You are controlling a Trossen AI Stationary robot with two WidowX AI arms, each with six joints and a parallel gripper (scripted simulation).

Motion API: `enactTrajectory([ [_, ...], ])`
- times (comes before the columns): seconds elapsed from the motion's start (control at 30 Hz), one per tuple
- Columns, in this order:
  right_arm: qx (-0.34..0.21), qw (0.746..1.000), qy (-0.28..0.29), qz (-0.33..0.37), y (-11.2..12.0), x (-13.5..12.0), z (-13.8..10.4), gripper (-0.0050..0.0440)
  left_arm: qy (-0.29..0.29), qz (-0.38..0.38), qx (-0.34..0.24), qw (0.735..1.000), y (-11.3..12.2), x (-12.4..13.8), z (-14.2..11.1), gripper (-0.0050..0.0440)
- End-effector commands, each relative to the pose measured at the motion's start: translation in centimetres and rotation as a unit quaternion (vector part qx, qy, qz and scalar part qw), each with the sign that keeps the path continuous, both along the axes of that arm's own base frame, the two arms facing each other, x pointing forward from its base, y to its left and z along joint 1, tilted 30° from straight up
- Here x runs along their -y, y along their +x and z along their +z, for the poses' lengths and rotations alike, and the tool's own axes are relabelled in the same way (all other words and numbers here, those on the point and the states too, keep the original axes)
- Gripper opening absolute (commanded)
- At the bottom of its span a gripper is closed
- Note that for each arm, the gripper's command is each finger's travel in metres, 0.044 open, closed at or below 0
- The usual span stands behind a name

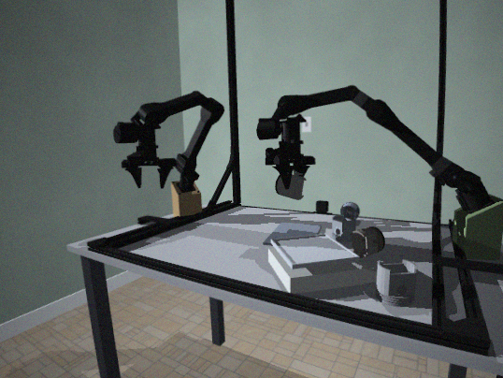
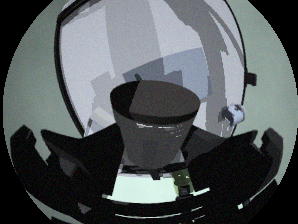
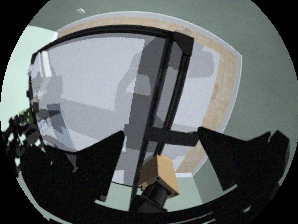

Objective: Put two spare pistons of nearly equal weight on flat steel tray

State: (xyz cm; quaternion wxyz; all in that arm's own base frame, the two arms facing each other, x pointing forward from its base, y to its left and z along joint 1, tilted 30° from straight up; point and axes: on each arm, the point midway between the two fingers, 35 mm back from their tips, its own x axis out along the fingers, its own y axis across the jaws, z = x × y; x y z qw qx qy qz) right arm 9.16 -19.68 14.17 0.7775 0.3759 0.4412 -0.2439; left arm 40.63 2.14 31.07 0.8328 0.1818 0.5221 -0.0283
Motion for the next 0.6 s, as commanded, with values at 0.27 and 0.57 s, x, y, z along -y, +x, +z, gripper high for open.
enactTrajectory([
  [0.27,0.001,1.000,0.000,0.001,0.04,-0.02,0.01,0.0440,0.087,-0.096,-0.018,0.991,0.03,0.07,0.46,0.0158],
  [0.57,0.001,1.000,0.000,0.001,0.04,-0.02,0.01,0.0440,0.165,-0.182,-0.039,0.969,0.03,0.07,0.46,0.0158],
])
